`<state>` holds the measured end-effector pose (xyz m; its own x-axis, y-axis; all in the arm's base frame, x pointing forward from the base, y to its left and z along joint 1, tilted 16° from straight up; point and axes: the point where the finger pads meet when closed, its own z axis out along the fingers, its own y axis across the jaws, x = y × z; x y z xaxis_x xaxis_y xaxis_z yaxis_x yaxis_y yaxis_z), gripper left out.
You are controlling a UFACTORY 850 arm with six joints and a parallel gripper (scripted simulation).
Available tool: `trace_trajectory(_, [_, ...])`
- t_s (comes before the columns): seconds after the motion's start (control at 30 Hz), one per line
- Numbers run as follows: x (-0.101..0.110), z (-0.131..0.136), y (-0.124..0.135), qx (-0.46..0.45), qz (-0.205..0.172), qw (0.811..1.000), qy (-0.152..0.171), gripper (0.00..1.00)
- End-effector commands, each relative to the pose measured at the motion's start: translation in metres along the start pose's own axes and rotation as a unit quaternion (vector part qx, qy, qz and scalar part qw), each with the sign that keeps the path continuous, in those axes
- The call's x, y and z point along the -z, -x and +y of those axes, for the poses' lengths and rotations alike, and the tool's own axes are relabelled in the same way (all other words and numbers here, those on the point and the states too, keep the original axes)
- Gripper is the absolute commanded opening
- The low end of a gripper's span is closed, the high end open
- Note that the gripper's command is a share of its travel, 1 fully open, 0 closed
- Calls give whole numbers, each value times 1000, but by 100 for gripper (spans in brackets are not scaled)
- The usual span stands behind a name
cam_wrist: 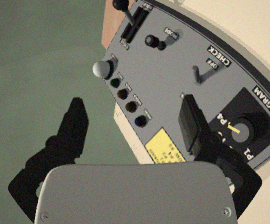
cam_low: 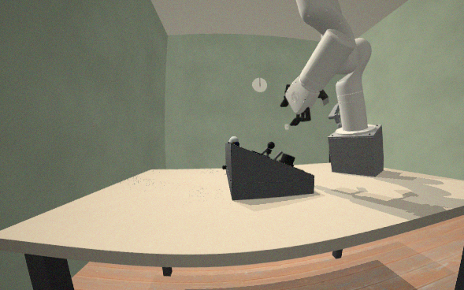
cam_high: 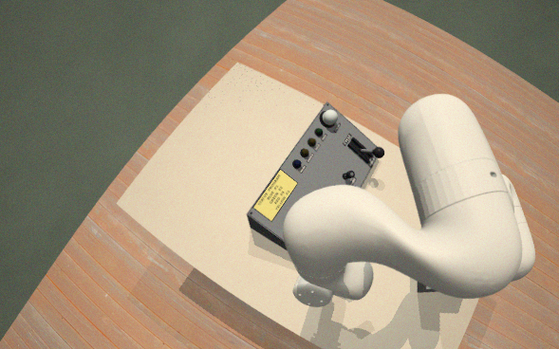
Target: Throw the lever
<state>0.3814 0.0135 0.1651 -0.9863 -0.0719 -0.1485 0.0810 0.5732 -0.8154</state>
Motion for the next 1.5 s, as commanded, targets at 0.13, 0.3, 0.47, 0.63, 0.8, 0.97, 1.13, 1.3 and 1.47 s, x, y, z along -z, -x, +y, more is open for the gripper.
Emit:
trace_trajectory(0.13, [5, 2, -7, 196, -75, 977, -32, 100])
trace_trajectory(0.3, [10, 5, -10, 290, -111, 949, -55, 100])
trace_trajectory(0.47, [15, 8, -13, 380, -144, 910, -81, 100])
trace_trajectory(0.63, [17, 10, -14, 458, -173, 866, -104, 100])
trace_trajectory(0.8, [25, 17, -19, 535, -202, 809, -136, 100])
trace_trajectory(0.97, [30, 21, -22, 606, -228, 744, -166, 100])
trace_trajectory(1.13, [36, 27, -27, 664, -250, 677, -197, 100])
trace_trajectory(1.3, [45, 35, -34, 718, -270, 597, -233, 100])
trace_trajectory(1.47, [49, 40, -39, 753, -283, 534, -259, 100])
